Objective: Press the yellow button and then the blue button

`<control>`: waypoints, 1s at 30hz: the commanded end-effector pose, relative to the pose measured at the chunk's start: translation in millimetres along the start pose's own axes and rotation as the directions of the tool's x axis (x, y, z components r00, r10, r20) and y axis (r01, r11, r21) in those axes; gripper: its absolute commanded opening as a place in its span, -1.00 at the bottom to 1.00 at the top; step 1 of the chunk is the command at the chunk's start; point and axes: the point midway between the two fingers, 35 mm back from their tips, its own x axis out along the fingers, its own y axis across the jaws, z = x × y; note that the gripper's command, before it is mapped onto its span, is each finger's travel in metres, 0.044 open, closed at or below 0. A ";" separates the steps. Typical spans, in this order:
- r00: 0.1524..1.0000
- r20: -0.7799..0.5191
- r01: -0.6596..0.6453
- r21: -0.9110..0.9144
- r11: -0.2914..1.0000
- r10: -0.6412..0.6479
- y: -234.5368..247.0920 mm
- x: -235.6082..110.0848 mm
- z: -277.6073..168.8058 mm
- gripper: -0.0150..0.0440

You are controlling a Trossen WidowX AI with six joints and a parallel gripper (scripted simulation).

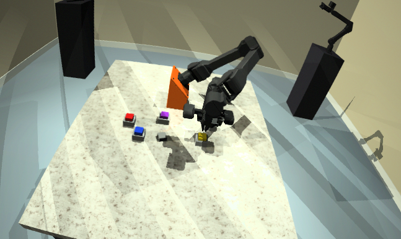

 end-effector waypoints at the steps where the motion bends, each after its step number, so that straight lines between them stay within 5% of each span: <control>1: 1.000 -0.001 -0.005 0.004 1.000 0.005 0.7 0.9 -0.4 -0.42; 30: 1.000 -0.001 -0.006 0.004 1.000 0.006 1.1 33.7 -0.6 -0.42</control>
